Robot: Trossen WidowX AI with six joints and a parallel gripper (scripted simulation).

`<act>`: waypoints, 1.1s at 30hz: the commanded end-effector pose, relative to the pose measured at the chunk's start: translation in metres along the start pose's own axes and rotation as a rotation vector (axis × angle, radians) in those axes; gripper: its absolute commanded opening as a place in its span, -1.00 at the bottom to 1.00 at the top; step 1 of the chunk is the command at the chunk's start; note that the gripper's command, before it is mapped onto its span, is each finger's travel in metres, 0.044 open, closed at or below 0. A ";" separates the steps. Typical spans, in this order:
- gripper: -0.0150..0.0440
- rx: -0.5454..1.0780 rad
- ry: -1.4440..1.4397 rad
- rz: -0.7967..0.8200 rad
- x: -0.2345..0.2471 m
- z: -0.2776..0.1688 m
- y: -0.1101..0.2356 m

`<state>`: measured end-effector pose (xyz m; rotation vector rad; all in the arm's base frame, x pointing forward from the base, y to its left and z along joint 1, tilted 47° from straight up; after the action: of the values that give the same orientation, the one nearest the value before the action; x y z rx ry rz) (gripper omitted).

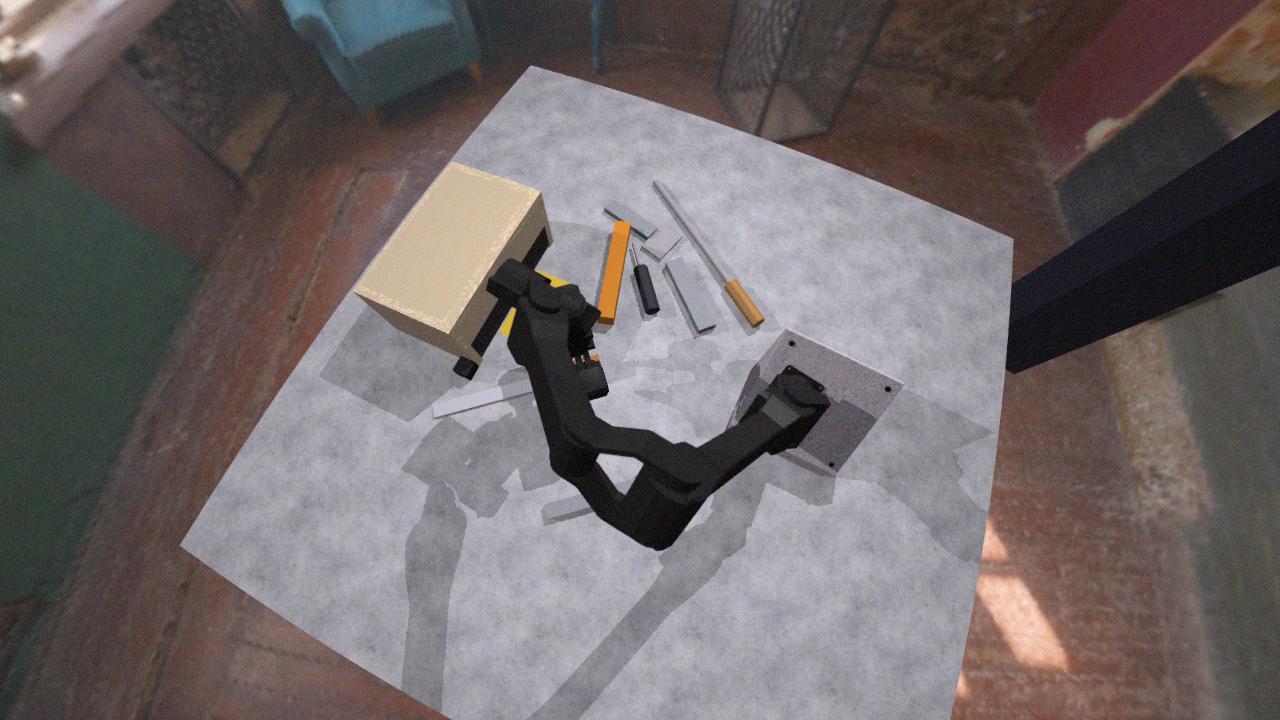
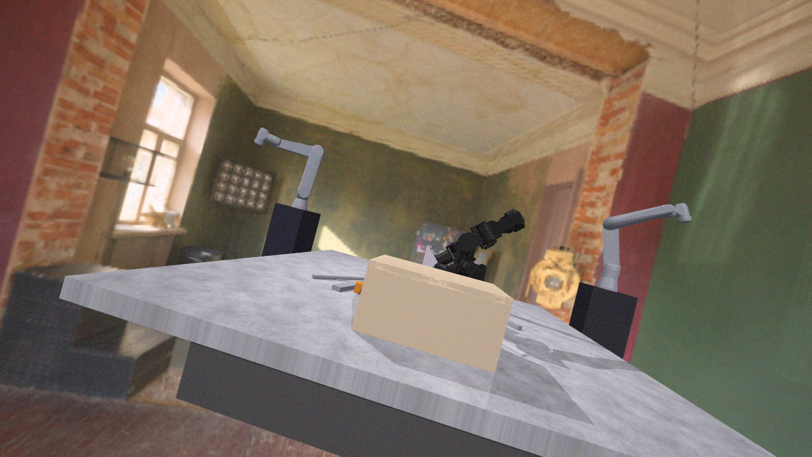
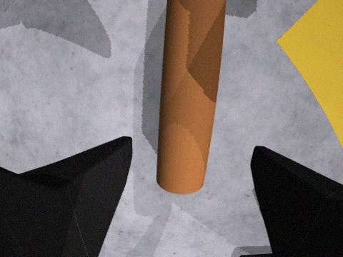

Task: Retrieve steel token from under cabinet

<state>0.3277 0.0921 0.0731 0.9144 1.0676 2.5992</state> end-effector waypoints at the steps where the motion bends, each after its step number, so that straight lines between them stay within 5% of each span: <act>1: 0.42 0.004 -0.012 0.013 0.001 -0.003 -0.009; 33: 0.42 0.002 -0.012 0.015 0.003 -0.003 -0.049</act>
<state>0.3228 0.1260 0.0428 0.9177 1.0655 2.6040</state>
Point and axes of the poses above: the point midway between the two fingers, 35 mm back from their tips, its own y axis back along the fingers, its own x axis across the jaws, z = x × y, the point moved 5 cm from there along y, back along the fingers, and after that the axes turned 3 degrees about y, right-handed, at the moved point
